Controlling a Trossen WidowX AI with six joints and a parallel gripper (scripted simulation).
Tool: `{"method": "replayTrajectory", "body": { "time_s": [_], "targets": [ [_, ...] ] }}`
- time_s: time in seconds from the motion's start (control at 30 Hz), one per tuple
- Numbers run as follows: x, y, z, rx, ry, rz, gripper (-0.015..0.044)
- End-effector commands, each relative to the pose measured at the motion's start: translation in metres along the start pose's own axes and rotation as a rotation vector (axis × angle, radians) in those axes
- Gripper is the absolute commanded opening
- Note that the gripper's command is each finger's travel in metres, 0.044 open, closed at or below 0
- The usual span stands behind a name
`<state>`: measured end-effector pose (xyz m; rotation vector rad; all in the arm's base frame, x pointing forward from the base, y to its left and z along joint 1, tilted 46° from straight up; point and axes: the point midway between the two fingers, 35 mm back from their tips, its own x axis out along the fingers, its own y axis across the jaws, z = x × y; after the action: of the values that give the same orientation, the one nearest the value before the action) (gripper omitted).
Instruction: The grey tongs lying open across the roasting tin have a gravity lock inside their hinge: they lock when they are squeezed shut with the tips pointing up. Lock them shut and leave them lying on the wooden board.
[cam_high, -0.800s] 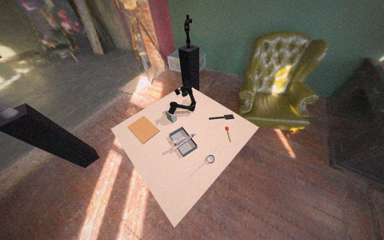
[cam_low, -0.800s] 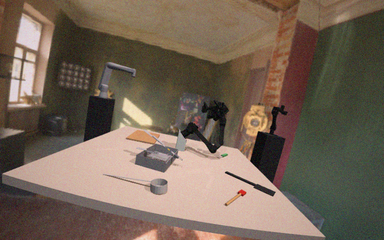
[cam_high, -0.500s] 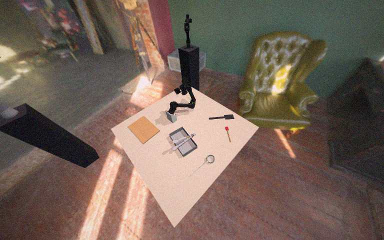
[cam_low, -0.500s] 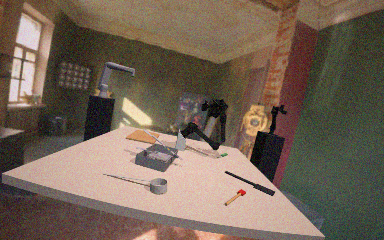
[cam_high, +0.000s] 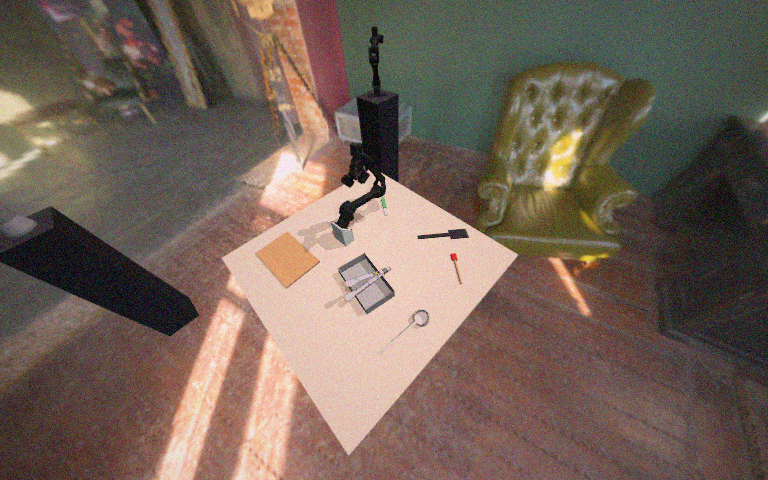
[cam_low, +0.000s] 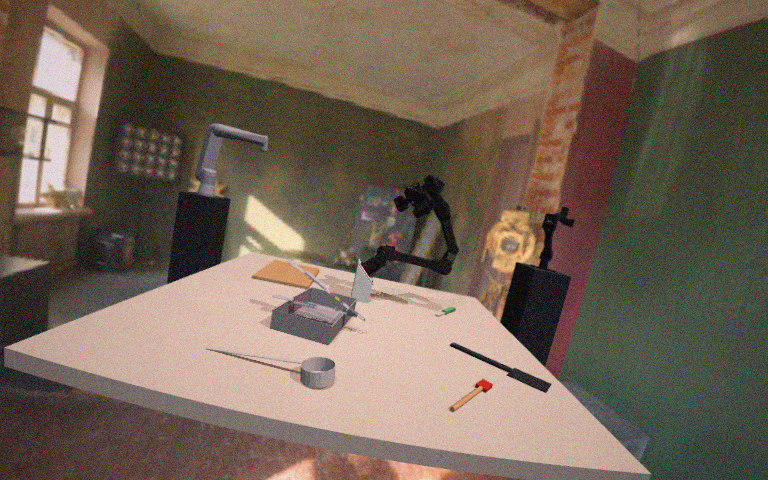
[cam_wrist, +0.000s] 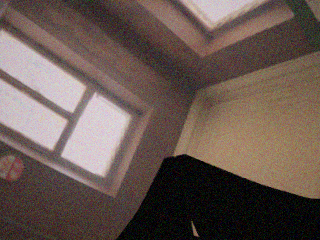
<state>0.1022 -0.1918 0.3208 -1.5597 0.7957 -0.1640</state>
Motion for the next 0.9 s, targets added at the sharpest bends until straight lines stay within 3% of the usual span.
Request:
{"method": "replayTrajectory", "body": {
  "time_s": [0.0, 0.43, 0.87],
  "targets": [
    [0.027, 0.004, -0.011, 0.064, -0.094, 0.077, -0.015],
    [0.158, 0.048, -0.001, 0.216, -0.49, 0.432, -0.015],
    [0.274, 0.153, 0.097, 0.237, -0.862, 0.899, -0.015]
  ]
}}
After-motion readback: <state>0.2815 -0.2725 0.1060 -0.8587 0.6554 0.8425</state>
